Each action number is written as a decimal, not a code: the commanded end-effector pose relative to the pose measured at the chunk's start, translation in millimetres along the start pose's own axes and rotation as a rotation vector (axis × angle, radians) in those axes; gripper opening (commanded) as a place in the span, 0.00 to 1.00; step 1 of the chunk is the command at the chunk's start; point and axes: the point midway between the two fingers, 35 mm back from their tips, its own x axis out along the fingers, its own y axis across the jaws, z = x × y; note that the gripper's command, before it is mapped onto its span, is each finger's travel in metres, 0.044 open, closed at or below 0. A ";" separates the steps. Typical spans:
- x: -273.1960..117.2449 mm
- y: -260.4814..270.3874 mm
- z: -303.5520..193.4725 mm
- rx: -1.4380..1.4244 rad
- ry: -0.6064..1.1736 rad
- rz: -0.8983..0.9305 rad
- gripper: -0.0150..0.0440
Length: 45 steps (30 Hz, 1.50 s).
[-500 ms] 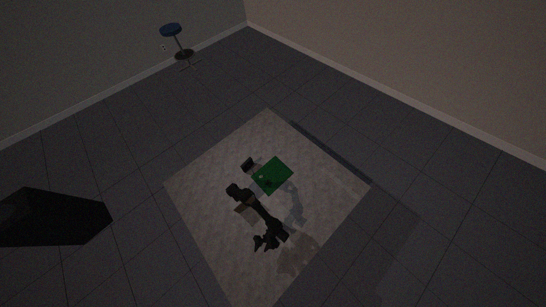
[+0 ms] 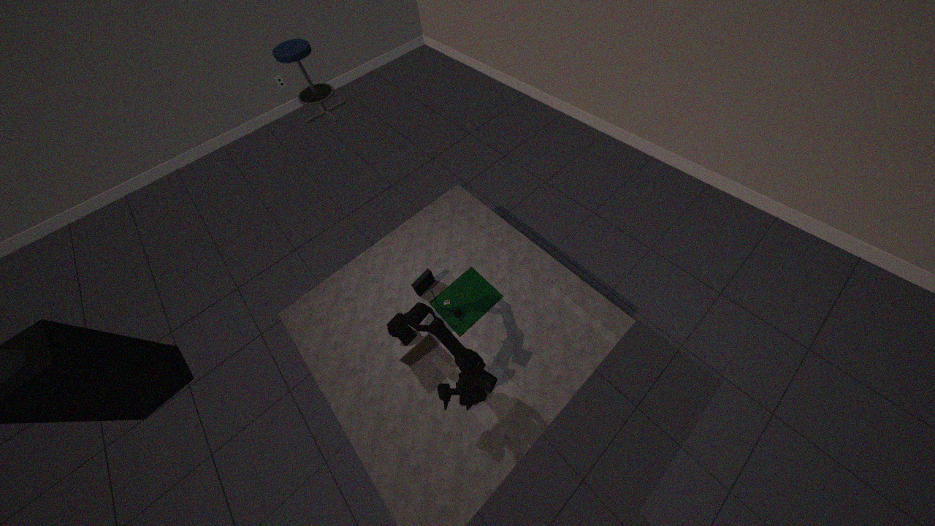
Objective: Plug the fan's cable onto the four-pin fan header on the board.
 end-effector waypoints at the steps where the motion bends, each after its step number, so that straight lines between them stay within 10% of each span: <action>1: -53.4 14.0 -37.1 0.150 0.113 0.182 1.00; 22: -260.7 -27.5 -290.4 0.527 1.088 0.368 1.00; 45: -222.7 -0.2 -333.8 0.527 1.100 0.362 1.00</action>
